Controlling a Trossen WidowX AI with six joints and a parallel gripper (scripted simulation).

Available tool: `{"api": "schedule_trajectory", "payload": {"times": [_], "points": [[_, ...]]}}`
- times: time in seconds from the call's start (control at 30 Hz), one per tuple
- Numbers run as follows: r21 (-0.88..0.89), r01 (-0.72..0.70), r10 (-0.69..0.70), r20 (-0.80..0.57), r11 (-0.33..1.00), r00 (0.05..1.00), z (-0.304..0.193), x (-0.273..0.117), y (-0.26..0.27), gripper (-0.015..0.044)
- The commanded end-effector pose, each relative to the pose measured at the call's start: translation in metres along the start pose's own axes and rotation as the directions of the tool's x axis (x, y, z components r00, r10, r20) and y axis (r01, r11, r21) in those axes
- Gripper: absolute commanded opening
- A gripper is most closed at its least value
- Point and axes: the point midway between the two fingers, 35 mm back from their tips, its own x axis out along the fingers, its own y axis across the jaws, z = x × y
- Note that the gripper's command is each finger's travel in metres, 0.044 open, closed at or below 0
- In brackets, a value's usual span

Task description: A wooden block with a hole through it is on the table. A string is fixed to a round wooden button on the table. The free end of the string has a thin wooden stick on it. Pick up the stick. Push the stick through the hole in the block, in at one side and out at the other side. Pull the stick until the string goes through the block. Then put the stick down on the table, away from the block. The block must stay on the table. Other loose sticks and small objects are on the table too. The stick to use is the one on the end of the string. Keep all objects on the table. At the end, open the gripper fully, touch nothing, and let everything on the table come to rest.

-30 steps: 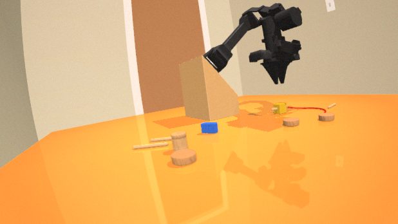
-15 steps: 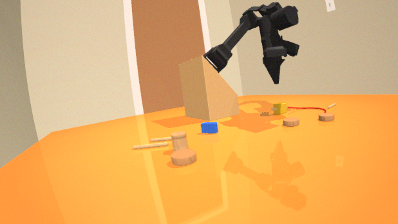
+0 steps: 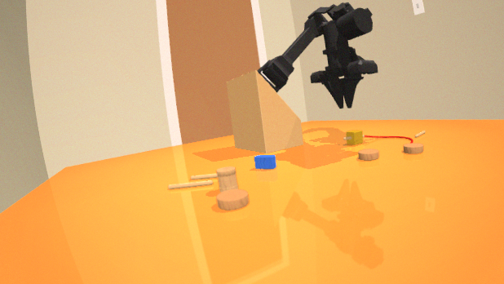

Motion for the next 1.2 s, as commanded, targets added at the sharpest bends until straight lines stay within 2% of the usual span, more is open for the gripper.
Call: {"api": "schedule_trajectory", "payload": {"times": [0.0, 1.17], "points": [[-0.042, -0.005, 0.005, 0.001, 0.999, 1.0, -0.002, 0.002, 0.002, 0.0124], [-0.042, -0.005, 0.004, -0.004, 0.999, 1.0, -0.004, 0.053, -0.001, 0.0124]]}}
